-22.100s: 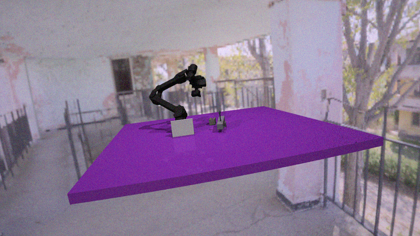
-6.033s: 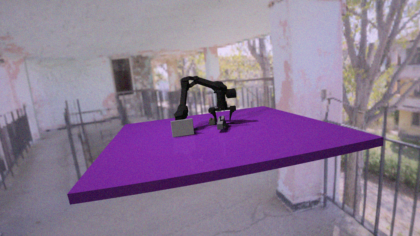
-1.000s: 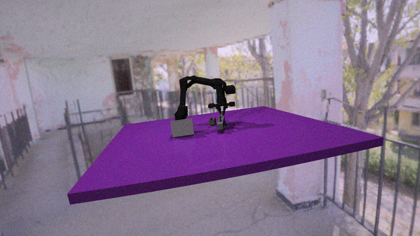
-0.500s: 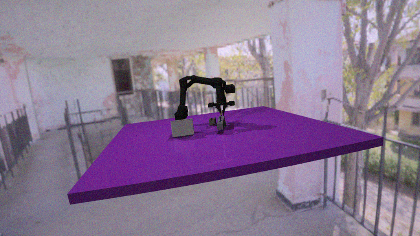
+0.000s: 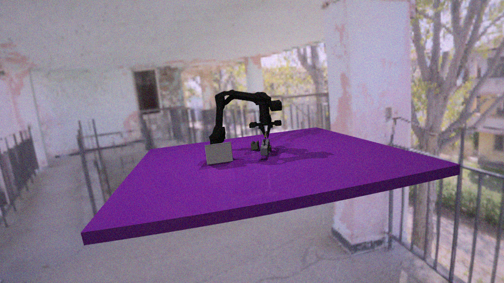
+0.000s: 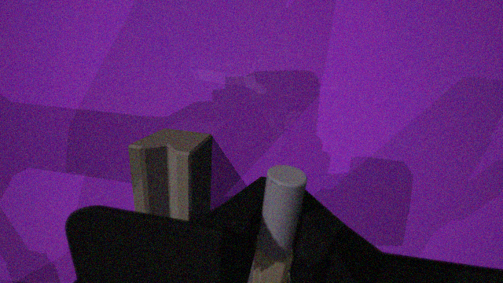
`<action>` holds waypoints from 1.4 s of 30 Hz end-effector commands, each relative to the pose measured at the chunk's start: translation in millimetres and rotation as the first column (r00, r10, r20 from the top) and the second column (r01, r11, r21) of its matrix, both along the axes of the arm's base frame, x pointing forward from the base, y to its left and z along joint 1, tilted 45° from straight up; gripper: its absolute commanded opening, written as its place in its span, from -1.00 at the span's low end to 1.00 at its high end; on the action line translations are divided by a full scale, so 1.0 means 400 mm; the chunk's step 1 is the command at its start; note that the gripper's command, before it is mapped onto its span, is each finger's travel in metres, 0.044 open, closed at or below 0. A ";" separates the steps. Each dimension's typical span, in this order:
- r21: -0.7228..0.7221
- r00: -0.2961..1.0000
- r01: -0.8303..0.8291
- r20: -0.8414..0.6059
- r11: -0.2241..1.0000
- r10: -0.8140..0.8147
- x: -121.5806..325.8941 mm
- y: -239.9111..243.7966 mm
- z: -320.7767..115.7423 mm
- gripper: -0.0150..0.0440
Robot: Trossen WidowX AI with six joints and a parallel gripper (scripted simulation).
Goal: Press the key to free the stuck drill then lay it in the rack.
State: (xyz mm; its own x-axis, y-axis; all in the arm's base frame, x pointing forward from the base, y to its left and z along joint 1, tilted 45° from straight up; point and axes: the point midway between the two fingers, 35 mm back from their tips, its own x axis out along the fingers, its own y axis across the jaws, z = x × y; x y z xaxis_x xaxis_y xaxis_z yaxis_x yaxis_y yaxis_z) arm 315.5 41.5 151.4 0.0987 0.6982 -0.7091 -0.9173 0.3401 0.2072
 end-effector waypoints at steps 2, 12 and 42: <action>-0.005 1.000 -0.003 0.008 1.000 0.003 0.002 -0.005 0.008 -0.49; -0.005 1.000 -0.003 0.008 1.000 0.003 0.001 -0.009 0.014 -0.49; -0.005 1.000 -0.003 0.008 1.000 0.003 0.003 -0.020 0.034 -0.49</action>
